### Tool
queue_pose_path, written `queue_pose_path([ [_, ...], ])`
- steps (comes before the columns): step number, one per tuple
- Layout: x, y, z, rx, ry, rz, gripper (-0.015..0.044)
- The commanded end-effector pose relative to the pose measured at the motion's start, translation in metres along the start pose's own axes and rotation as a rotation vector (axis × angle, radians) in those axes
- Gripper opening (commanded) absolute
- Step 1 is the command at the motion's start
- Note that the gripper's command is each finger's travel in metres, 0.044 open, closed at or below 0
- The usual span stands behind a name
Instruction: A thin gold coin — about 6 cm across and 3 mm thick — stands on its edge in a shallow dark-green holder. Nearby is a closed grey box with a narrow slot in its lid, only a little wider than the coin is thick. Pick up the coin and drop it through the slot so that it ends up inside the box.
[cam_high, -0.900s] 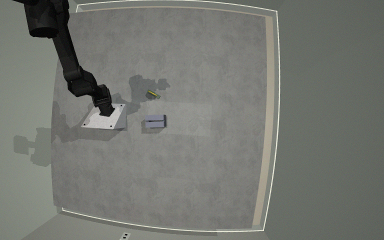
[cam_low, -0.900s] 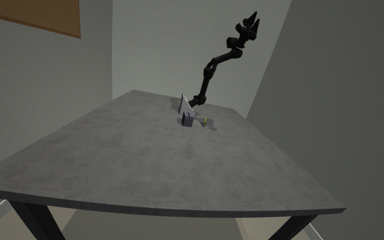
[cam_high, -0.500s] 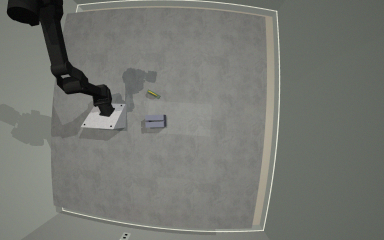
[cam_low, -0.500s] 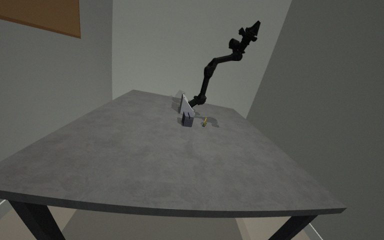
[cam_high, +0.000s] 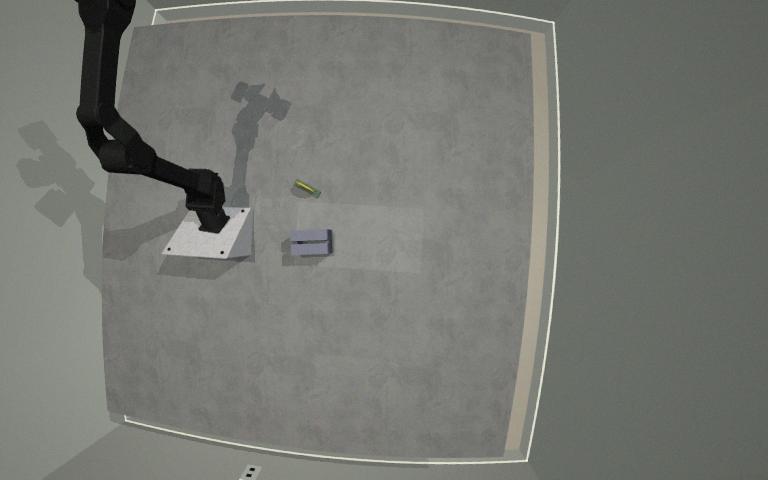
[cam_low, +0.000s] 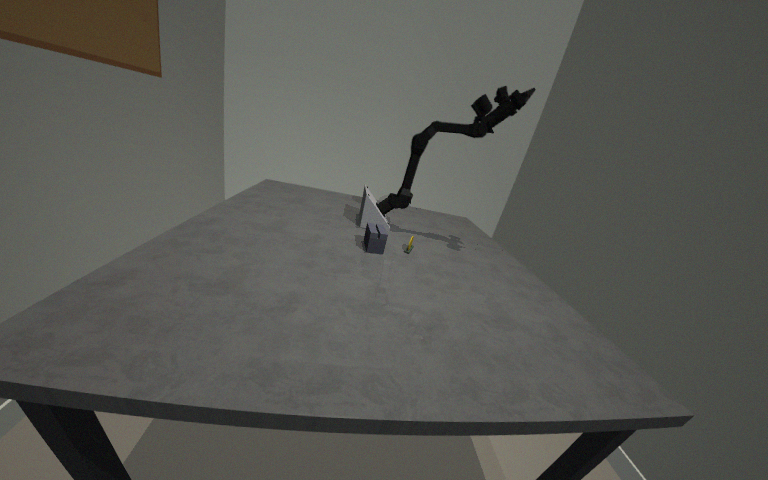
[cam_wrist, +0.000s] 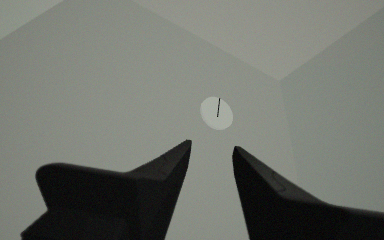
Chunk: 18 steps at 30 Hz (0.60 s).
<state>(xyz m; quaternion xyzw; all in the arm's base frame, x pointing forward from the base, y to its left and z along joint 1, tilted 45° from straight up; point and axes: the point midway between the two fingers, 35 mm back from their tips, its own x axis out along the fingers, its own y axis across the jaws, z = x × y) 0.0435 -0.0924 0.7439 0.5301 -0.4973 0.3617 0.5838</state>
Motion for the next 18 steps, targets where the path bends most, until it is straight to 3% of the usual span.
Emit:
queue_pose_path([
  [1, -0.01, 0.029, -0.07, -0.132, 0.169, 0.105, 0.0161],
  [8, -0.034, 0.032, -0.158, -0.37, 0.382, 0.177, 0.0161],
  [18, -0.091, -0.018, -0.277, -0.607, 0.766, 0.231, 0.0161],
])
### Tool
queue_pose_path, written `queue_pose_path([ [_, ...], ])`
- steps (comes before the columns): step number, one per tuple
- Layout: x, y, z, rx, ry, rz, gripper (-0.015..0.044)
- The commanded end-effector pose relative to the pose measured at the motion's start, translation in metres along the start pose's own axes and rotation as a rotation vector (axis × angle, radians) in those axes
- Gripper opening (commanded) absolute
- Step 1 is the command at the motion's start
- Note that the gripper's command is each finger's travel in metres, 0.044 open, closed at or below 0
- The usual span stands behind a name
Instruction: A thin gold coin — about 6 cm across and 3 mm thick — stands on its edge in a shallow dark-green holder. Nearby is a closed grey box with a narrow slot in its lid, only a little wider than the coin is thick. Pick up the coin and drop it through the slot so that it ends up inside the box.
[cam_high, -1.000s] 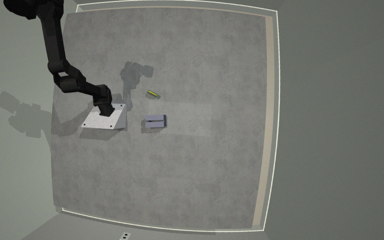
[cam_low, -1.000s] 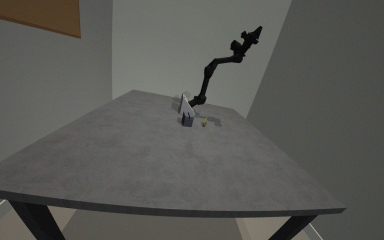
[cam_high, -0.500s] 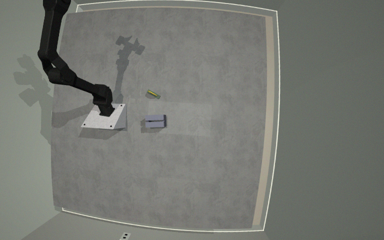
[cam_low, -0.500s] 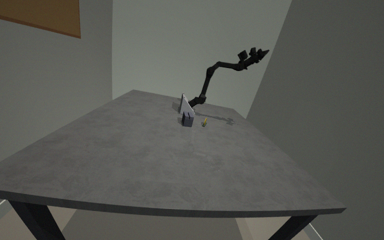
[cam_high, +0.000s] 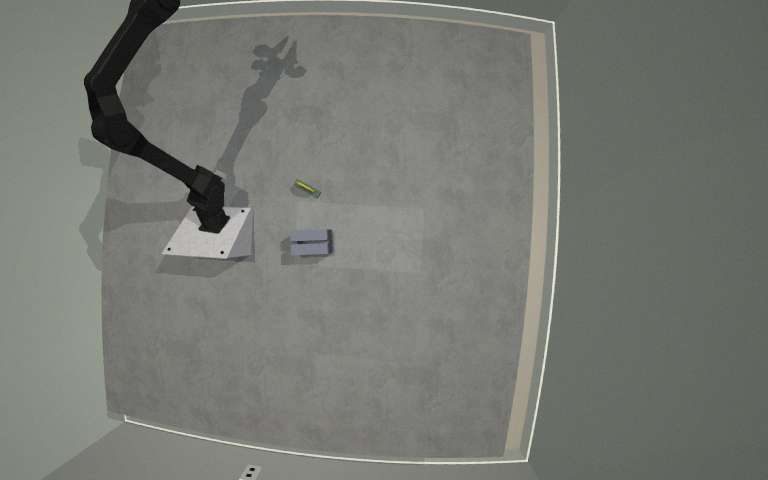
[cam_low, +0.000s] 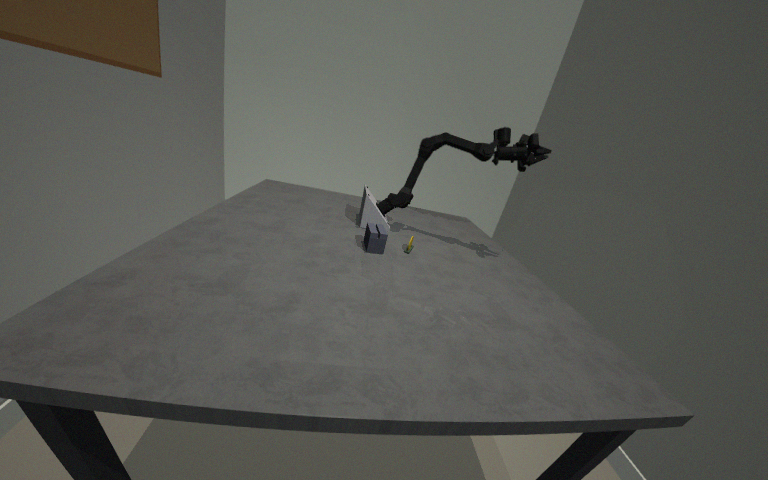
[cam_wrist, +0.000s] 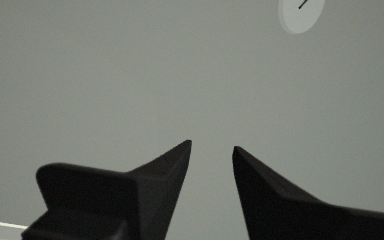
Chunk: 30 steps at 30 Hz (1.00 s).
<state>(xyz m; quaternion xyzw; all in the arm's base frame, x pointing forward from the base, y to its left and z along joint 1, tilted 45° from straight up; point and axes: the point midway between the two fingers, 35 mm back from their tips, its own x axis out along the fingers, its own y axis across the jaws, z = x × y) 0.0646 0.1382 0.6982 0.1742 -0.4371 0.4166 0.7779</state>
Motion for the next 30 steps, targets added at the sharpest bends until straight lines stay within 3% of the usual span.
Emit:
queue_pose_path([
  [1, 0.005, 0.007, -0.077, -0.073, 0.21, 0.046, 0.0161],
  [16, -0.052, -0.047, -0.262, -0.187, 0.814, 0.031, 0.0161],
  [23, -0.123, -0.093, -0.337, -0.109, 1.16, -0.043, 0.0161],
  [30, -0.22, -0.133, -0.384, 0.094, 1.509, -0.186, 0.0161],
])
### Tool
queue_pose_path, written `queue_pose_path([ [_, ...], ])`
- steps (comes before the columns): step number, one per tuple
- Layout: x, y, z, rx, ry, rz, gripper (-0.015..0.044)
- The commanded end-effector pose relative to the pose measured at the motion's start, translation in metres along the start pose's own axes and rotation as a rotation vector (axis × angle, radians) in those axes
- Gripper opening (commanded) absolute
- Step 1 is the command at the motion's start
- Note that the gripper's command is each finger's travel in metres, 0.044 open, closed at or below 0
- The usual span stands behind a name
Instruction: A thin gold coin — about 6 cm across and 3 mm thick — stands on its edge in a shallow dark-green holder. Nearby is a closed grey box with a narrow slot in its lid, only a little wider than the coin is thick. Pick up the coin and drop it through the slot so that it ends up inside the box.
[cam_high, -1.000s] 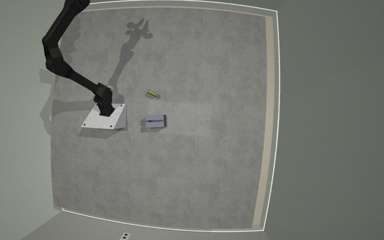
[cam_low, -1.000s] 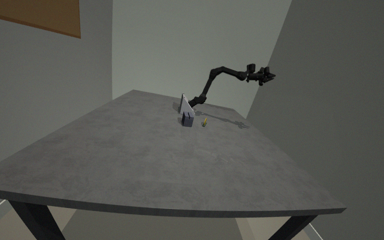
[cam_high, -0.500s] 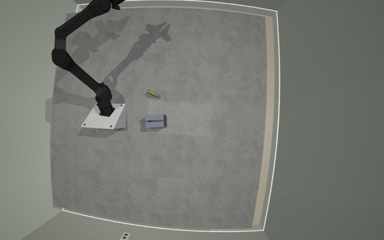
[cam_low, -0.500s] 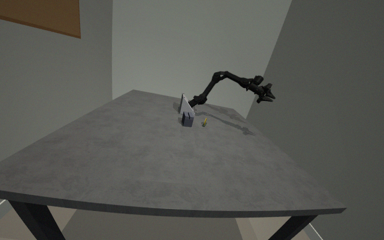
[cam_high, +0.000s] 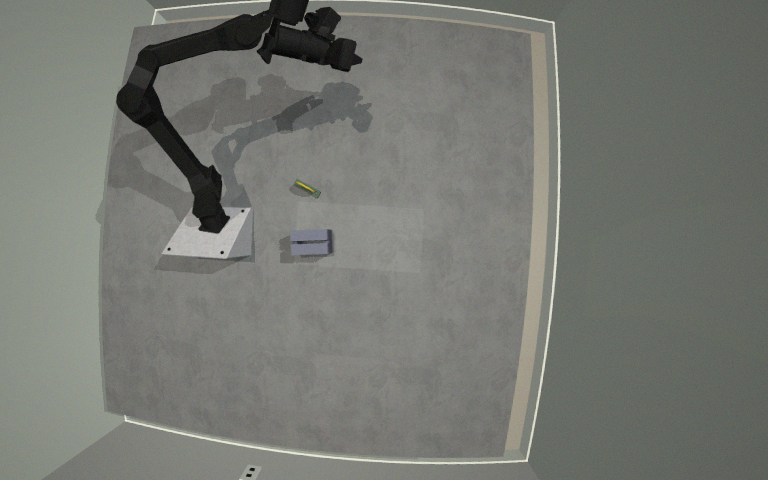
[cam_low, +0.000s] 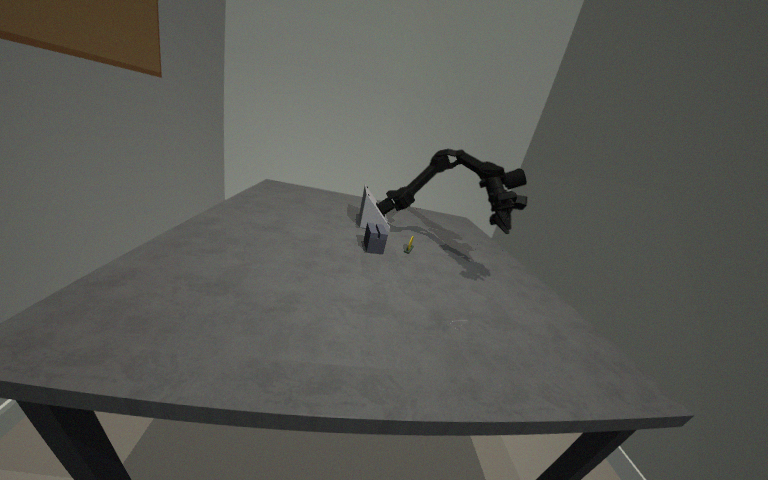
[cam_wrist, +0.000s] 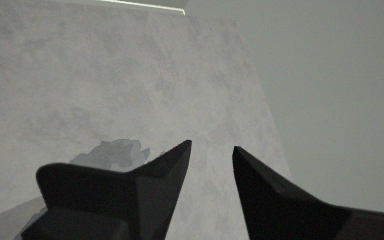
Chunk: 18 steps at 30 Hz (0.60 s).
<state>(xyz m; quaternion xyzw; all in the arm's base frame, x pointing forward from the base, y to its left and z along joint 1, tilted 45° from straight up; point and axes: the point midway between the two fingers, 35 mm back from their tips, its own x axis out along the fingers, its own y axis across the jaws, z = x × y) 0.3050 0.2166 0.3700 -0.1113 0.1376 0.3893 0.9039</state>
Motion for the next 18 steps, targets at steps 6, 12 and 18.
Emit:
queue_pose_path([
  [6, 0.002, -0.042, -0.148, 0.423, 0.49, 0.032, 0.0161],
  [12, -0.037, -0.046, -0.231, 0.884, 0.773, 0.062, 0.0161],
  [18, -0.082, -0.035, -0.274, 1.411, 0.943, 0.11, 0.0161],
])
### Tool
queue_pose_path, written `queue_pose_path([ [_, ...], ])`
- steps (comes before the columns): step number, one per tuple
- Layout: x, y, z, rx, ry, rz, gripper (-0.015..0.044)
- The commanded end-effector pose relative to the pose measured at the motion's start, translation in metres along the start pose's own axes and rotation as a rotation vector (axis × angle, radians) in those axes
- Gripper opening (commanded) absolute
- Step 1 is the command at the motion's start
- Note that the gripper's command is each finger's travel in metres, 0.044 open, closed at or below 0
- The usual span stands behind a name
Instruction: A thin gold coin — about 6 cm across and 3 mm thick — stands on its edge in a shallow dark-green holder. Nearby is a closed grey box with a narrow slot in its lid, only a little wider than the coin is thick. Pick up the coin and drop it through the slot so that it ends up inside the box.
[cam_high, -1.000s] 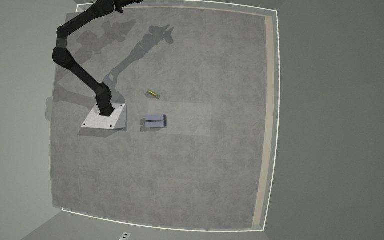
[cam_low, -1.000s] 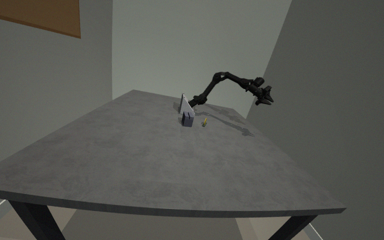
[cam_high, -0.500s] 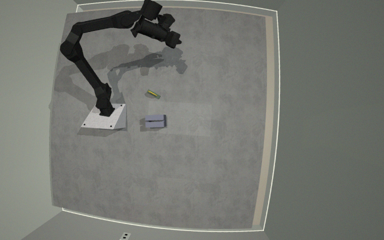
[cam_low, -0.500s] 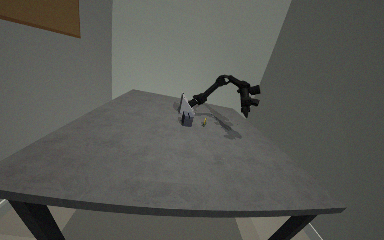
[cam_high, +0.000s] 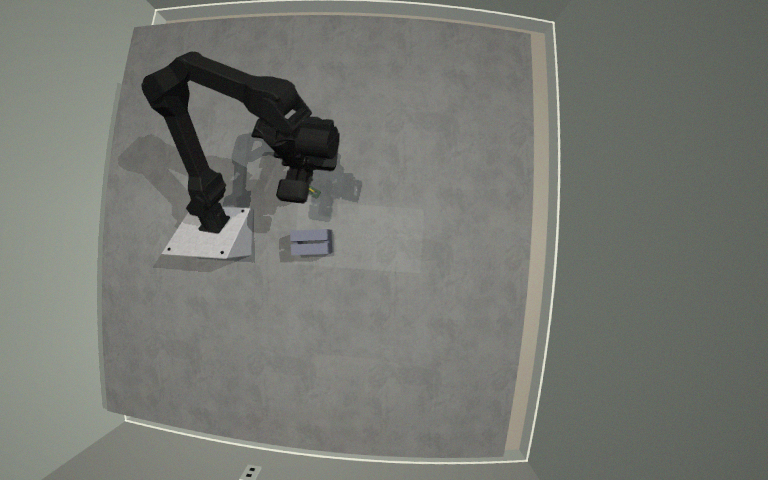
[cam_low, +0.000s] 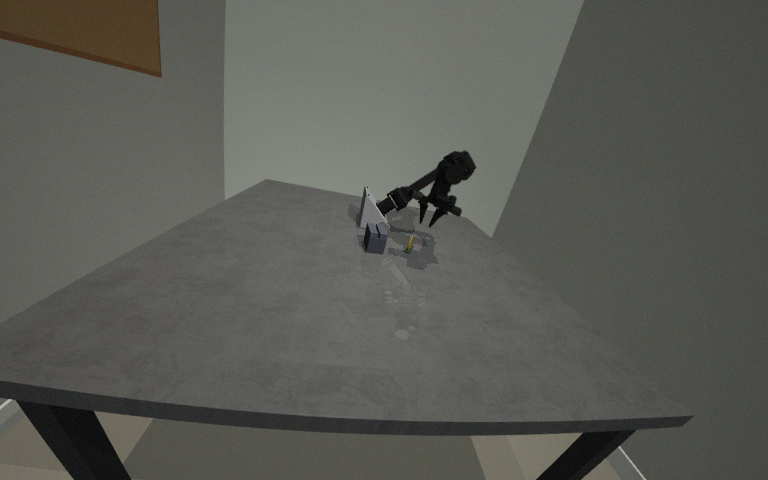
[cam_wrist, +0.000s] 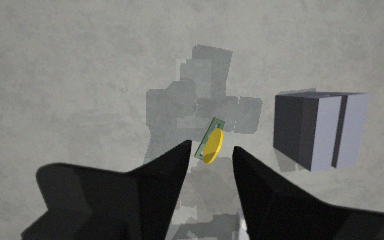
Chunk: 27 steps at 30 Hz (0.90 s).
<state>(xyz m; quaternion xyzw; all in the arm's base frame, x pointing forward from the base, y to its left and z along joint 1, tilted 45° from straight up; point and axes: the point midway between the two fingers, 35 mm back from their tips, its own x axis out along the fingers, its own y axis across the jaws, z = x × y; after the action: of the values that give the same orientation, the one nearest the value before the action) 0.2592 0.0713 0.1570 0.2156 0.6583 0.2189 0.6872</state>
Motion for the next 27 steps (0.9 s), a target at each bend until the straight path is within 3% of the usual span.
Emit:
queue_pose_path([
  [1, -0.001, -0.024, -0.031, 0.339, 0.15, 0.123, 0.0161],
  [14, -0.001, -0.027, -0.032, 0.352, 0.155, 0.129, 0.0161],
  [19, 0.031, -0.022, -0.036, 0.351, 0.154, 0.13, 0.0161],
  [27, 0.046, -0.02, -0.038, 0.351, 0.154, 0.13, 0.0161],
])
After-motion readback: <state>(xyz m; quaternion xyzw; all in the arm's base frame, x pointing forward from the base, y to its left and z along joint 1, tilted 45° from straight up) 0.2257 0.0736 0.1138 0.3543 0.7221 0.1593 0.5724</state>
